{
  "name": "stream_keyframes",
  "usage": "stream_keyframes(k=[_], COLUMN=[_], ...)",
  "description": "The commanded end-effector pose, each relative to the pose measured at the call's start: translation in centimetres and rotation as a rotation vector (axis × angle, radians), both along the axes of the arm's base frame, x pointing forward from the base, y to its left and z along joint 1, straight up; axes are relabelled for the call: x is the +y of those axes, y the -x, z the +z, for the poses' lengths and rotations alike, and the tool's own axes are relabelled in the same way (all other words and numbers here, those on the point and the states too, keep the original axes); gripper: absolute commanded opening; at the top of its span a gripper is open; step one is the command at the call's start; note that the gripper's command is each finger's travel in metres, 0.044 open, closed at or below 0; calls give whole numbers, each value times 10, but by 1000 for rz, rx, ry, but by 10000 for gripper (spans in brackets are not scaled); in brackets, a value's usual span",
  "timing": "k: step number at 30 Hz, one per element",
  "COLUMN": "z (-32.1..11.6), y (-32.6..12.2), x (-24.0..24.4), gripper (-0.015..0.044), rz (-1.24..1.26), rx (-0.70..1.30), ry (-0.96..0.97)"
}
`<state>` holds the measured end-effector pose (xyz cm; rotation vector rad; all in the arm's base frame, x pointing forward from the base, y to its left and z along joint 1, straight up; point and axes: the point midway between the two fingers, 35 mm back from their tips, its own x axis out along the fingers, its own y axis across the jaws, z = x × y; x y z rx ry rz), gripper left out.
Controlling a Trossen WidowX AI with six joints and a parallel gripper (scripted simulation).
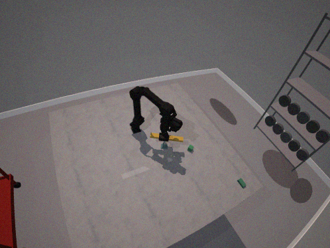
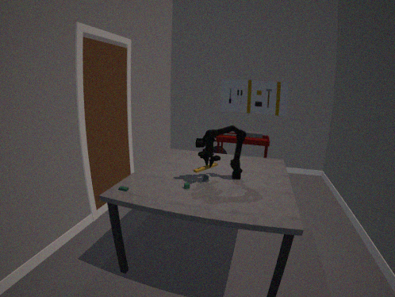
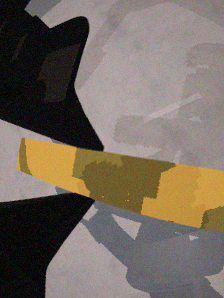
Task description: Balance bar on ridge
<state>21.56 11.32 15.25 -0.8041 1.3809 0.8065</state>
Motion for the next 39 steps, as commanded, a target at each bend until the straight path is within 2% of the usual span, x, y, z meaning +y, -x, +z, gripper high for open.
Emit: stream_keyframes(k=[1,25,39], z=[-6,-44,-43], y=[2,-1,-1], x=[-1,-3,-3], gripper=[0,0,0], rz=[19,38,39], rx=[5,4,4], ry=[6,7,7])
